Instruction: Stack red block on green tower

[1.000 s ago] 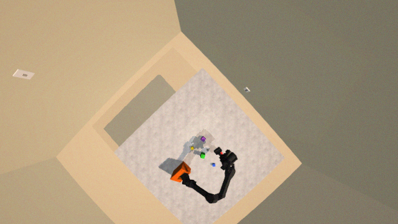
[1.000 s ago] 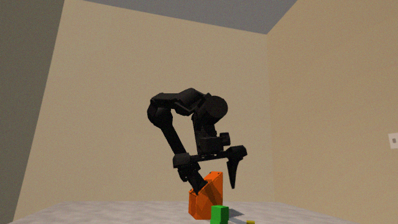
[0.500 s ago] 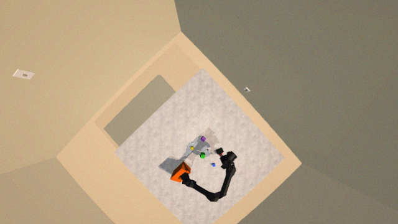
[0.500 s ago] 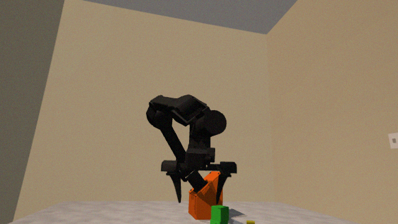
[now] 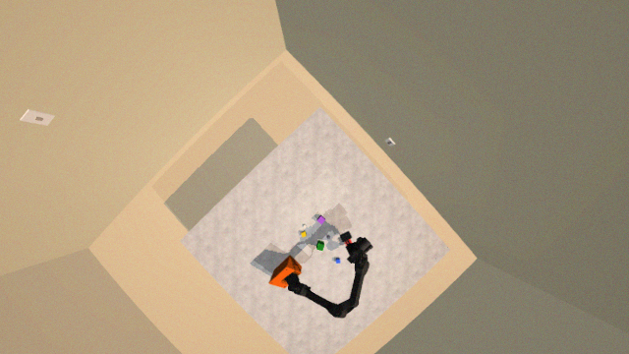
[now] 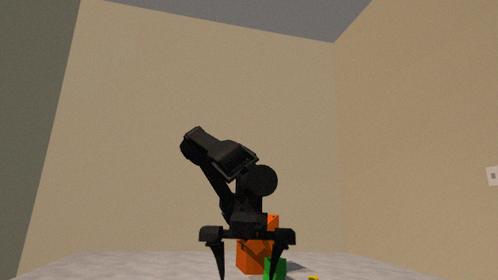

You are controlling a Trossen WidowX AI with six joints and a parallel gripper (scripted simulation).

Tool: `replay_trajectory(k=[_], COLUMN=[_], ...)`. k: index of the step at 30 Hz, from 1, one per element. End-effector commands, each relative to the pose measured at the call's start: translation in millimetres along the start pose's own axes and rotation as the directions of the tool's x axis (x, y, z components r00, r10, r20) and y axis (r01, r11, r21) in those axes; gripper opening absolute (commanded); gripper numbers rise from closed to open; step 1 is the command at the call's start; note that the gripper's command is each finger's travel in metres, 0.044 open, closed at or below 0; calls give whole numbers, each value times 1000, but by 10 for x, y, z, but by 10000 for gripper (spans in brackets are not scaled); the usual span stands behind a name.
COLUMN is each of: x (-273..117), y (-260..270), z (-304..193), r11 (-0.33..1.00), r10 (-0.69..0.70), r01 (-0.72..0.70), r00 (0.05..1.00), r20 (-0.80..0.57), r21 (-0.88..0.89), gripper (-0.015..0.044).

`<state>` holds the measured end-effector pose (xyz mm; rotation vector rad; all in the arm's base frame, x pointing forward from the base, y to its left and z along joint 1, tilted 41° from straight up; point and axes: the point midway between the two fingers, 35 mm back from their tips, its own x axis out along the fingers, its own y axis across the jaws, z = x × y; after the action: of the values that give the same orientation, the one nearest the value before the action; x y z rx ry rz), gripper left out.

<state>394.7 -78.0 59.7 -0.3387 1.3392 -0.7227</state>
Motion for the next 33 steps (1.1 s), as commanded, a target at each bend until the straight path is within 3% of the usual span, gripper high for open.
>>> replay_trajectory(k=[1,33], x=[65,475], y=[-1,-10], z=[-19,-26], r11=[1000,1000], r10=[-6,-8], r01=[6,8], r00=[1000,1000], r20=[-3,-2], r21=[-9,-10], gripper=[440,440])
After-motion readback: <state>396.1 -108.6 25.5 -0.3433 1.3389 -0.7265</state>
